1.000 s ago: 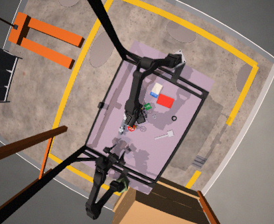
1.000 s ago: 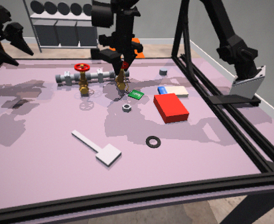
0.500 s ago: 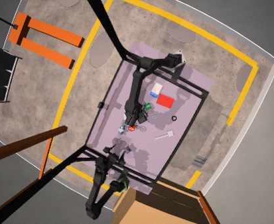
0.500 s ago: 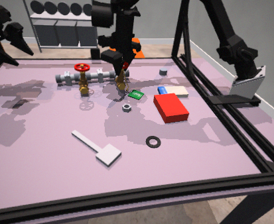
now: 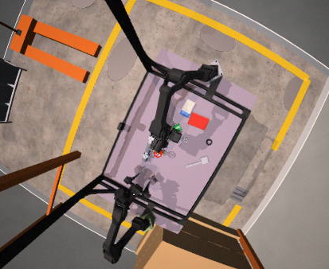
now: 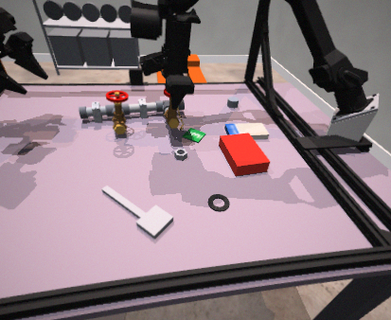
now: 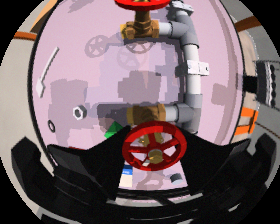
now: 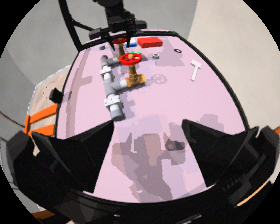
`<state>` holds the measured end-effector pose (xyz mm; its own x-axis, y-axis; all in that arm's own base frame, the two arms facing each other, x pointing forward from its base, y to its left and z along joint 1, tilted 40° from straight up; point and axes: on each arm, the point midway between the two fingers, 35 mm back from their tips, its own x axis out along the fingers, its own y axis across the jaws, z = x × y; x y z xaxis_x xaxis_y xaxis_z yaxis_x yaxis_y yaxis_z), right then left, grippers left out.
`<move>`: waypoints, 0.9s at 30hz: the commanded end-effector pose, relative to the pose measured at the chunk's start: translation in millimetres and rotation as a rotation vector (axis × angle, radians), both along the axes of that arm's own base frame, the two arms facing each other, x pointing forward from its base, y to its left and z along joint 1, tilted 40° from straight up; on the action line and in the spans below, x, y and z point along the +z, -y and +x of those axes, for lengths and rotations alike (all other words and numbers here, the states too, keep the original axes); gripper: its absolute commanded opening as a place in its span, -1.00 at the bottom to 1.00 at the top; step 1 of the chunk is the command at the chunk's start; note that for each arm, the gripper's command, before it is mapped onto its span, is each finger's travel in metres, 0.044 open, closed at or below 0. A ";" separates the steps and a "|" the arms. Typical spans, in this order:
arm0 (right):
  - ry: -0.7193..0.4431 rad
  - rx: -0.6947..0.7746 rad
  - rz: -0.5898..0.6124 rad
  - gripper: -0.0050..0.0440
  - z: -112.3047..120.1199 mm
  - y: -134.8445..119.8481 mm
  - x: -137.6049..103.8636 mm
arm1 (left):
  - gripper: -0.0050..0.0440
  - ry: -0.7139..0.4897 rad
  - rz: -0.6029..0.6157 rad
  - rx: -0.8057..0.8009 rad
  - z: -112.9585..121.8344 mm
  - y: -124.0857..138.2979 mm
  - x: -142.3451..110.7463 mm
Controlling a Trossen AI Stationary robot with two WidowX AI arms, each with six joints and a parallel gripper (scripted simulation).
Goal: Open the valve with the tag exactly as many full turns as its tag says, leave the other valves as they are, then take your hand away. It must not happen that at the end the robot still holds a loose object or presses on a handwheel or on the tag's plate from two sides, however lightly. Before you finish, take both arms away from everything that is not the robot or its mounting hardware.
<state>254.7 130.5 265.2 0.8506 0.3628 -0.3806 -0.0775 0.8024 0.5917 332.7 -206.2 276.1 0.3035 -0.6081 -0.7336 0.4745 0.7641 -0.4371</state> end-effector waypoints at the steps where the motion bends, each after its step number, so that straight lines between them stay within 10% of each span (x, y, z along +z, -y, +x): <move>1: 0.000 0.000 0.000 0.84 0.0 0.0 0.0 | -0.80 -0.134 -0.067 0.162 0.0 0.0 0.0; 22: 0.000 0.000 0.000 0.84 0.0 0.0 0.0 | -0.80 -0.565 -0.283 0.683 0.0 0.1 0.1; 27: 0.000 0.000 0.000 0.84 0.0 0.0 0.0 | -0.31 -0.541 -0.271 0.654 0.0 0.1 0.1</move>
<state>254.7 130.5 265.2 0.8506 0.3628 -0.3806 -0.0775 0.8024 0.5917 332.7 -206.3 276.2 0.3041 -0.6079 -0.7334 -0.3494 0.6451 -0.6796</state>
